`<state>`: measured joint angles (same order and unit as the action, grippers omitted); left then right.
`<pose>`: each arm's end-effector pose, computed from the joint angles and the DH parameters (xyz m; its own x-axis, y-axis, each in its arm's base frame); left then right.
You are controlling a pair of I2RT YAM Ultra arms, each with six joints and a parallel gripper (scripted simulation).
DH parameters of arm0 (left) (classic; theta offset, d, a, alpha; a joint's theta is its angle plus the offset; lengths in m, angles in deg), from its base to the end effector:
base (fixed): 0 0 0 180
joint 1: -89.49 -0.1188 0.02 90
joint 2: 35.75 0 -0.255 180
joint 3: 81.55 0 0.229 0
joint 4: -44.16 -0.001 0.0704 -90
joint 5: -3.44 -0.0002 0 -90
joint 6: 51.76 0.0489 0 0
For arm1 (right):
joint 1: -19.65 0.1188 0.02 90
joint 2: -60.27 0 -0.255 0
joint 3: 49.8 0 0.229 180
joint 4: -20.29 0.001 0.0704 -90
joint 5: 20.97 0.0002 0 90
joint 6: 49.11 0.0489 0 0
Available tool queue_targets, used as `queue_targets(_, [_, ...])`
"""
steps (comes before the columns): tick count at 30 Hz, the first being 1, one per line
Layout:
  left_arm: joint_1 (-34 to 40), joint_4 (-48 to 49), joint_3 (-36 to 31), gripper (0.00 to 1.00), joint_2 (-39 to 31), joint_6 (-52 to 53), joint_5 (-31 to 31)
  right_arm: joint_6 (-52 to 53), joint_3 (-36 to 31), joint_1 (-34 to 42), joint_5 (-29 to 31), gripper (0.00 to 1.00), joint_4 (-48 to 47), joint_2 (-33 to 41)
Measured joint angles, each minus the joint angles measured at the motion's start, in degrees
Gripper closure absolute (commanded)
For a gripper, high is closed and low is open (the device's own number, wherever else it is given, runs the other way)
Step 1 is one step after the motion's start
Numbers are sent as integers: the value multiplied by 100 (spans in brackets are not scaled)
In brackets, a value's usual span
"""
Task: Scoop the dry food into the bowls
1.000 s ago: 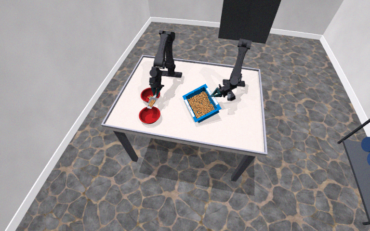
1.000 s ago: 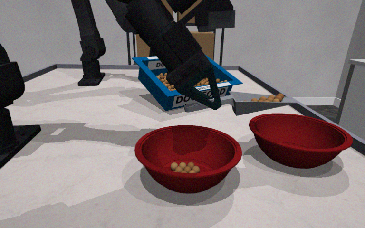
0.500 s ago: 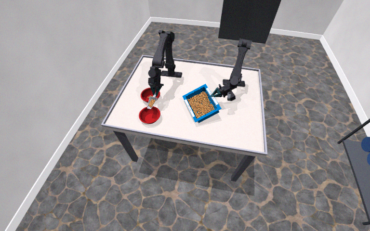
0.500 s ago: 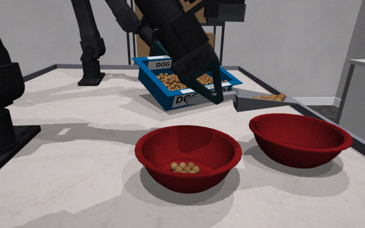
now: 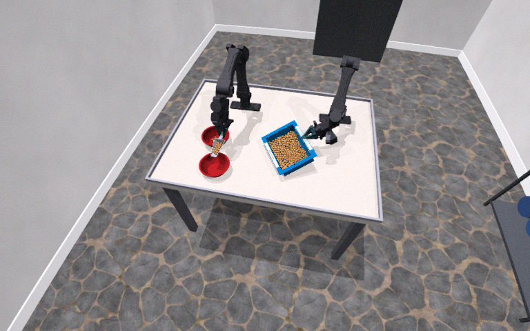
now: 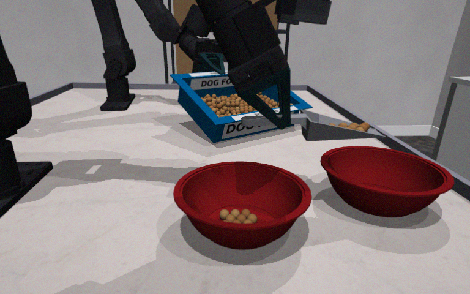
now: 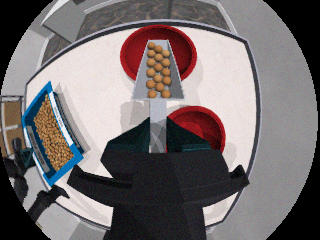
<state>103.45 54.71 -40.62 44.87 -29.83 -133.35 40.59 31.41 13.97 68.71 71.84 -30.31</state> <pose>0.2297 -0.0928 0.1734 -0.9028 -0.4300 0.0030 -0.1459 0.2998 -0.9428 0.3050 -0.0291 0.2321 -0.8701 0.0813 -0.4860 0.0917 0.9958 0.0023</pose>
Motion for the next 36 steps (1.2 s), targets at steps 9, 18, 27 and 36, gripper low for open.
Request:
queue_targets(9, [0,0,0,100,0,0,0,0,96,0,0,100,240,0])
queue_targets(18, [0,0,0,100,0,0,0,0,105,0,2,100,262,-44])
queue_targets(27, [0,0,0,100,0,0,0,0,92,0,2,100,278,-15])
queue_targets(36, [0,0,0,100,0,0,0,0,94,0,2,100,289,-15])
